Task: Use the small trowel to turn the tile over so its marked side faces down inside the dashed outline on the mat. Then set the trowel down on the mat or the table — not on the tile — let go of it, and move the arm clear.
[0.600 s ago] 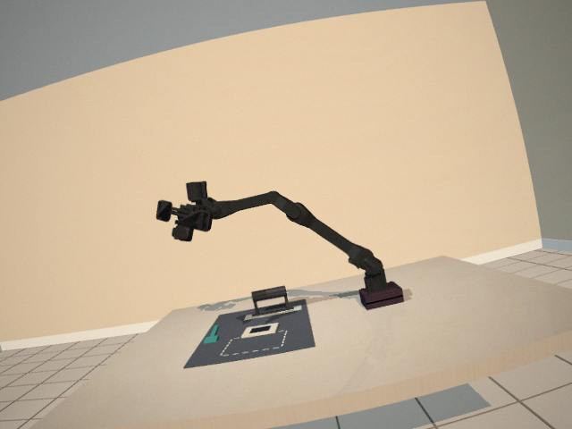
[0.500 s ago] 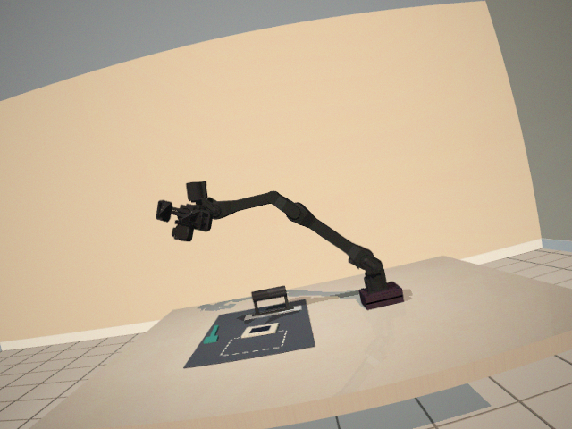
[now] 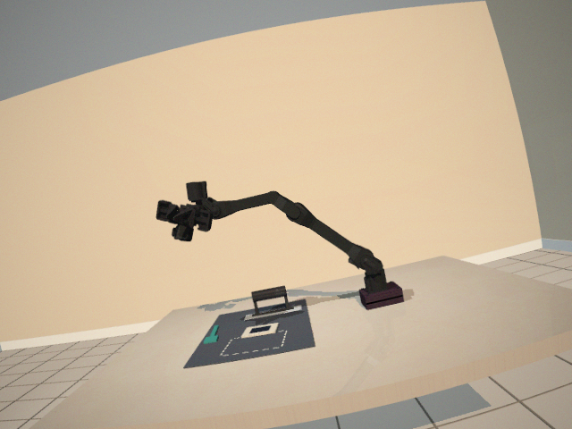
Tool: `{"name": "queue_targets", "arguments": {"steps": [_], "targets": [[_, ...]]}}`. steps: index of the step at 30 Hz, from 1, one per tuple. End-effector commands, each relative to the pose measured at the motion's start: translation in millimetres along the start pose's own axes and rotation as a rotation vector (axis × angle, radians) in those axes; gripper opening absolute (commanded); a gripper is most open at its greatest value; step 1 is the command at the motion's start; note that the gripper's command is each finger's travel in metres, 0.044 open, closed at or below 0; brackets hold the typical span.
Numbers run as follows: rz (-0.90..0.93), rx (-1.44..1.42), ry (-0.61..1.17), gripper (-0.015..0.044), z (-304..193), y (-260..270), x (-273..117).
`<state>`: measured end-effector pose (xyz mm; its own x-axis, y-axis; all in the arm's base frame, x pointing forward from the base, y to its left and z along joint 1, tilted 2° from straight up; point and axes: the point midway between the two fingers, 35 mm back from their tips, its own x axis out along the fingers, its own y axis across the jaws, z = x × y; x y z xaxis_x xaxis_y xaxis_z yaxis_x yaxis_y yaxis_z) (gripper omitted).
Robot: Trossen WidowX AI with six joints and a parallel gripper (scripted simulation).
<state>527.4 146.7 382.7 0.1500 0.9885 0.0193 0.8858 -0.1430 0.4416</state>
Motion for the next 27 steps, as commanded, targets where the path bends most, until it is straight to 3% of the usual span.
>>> {"name": "queue_targets", "arguments": {"steps": [1, 3, 7, 21, 25, 27], "targets": [[0.000, 0.000, 0.000, 0.0100, 0.0, 0.0, 0.0], [0.000, 0.000, 0.000, 0.0100, 0.0, 0.0, 0.0], [0.000, 0.000, 0.000, 0.0000, 0.0, 0.0, 0.0], [0.000, 0.000, 0.000, 0.0000, 0.0, 0.0, 0.0], [0.000, 0.000, 0.000, 0.0100, 0.0, 0.0, 0.0], [0.001, 0.000, 0.000, 0.0100, 0.0, 0.1, 0.0]]}}
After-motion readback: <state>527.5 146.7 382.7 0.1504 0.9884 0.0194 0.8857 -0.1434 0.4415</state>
